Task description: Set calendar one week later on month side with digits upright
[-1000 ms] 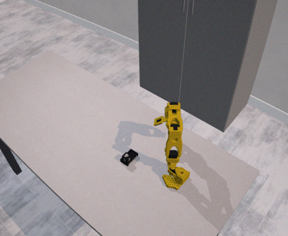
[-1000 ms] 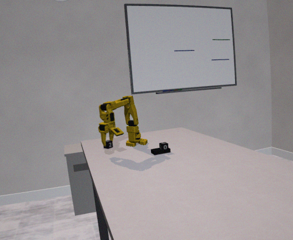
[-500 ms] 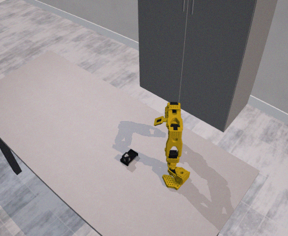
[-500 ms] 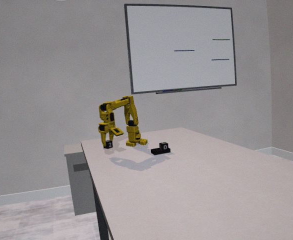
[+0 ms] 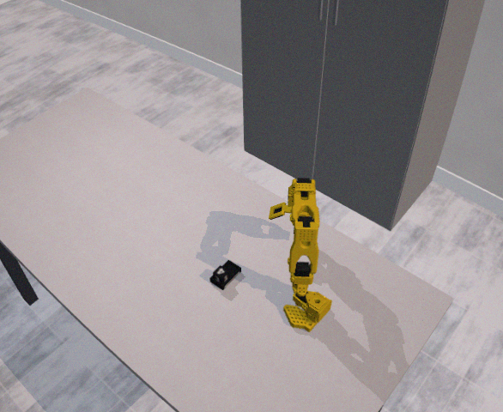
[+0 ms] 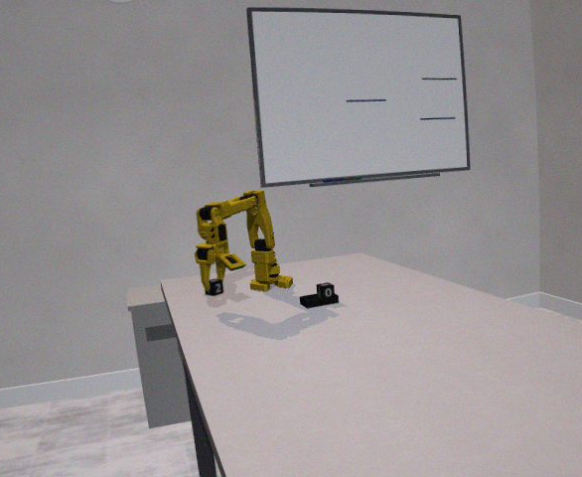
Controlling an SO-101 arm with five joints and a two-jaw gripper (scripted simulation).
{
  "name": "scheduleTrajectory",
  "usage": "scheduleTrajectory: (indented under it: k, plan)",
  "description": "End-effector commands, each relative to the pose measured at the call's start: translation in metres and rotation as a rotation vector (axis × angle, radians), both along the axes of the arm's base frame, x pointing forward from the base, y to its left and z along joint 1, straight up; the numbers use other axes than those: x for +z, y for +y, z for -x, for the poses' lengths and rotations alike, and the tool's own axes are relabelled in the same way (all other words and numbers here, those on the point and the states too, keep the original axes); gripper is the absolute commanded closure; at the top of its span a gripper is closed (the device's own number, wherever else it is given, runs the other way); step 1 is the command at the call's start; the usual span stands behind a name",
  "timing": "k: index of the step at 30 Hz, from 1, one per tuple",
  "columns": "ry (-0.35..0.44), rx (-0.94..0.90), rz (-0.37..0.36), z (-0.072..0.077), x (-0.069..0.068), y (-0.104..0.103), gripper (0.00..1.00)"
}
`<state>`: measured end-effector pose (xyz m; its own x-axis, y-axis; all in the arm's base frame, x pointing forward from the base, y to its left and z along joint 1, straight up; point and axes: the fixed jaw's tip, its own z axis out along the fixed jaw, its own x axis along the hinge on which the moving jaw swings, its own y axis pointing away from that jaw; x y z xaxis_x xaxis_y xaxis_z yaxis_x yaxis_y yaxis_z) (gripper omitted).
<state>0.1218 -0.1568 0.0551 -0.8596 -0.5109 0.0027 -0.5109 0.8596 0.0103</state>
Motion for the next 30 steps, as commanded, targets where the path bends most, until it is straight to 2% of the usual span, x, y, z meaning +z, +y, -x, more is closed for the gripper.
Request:
scheduleTrajectory:
  k: [1,30]
  plan:
    - [-0.042,0.002,0.052,-0.0044,0.0090,-0.0077,1.00]
    - [-0.042,0.002,0.052,-0.0047,0.0003,-0.0081,1.00]
